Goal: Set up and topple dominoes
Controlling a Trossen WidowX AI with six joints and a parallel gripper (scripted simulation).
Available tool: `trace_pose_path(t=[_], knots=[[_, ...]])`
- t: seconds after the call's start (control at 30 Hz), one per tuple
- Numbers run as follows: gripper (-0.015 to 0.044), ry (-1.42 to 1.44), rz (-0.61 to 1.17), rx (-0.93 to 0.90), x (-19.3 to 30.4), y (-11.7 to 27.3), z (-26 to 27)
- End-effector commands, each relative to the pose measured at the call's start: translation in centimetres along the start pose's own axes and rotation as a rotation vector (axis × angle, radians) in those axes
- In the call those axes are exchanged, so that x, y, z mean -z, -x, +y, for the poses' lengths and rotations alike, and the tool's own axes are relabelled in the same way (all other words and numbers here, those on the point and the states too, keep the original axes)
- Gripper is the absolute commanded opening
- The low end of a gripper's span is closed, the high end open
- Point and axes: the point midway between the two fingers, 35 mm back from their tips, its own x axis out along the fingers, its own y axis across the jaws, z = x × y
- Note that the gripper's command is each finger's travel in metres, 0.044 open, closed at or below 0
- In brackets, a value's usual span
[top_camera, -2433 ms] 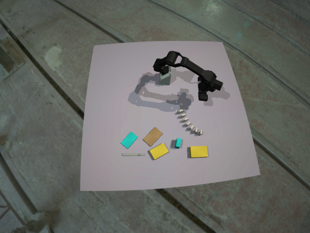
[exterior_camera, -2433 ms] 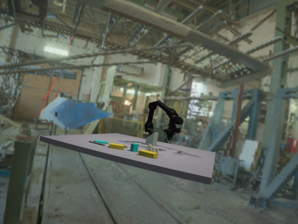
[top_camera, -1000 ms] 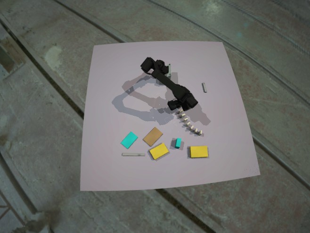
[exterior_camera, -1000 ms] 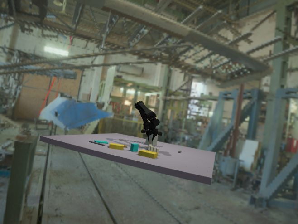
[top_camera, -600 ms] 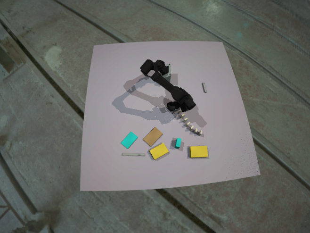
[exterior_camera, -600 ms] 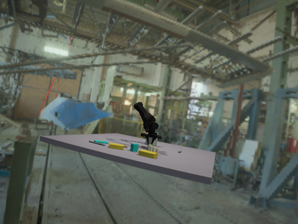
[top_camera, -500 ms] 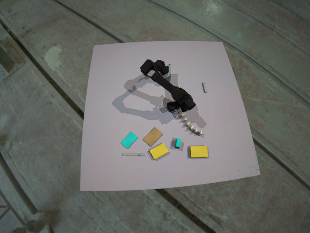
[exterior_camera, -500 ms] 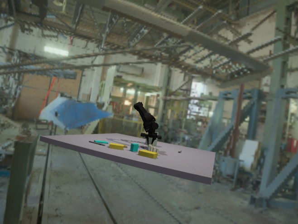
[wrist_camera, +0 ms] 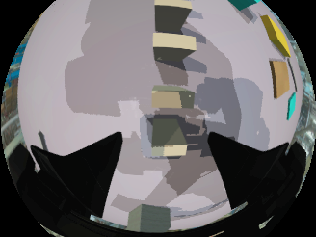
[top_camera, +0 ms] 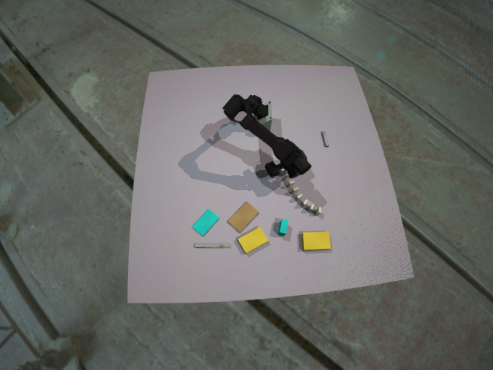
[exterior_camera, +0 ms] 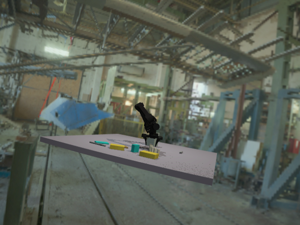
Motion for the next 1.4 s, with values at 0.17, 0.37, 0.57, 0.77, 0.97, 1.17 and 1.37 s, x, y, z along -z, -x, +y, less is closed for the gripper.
trace_pose_path(t=[0.17, 0.37, 0.57, 0.77, 0.97, 1.17, 1.37], knots=[[0.044, 0.003, -0.005, -0.005, -0.8, 6.3, 0.1], [0.044, 0.002, -0.001, -0.006, 0.0, 13.0, 0.1], [0.0361, -0.139, -0.001, -0.005, 0.2, 12.5, 0.1], [0.0204, -0.732, 0.0, -0.003, 1.6, 10.0, 0.1], [0.0046, -1.326, 0.0, 0.0, 3.2, 7.7, 0.1], [0.0, -1.565, -0.001, 0.002, 3.9, 6.7, 0.1], [0.0, -1.565, -0.001, 0.002, 3.9, 6.7, 0.1]])
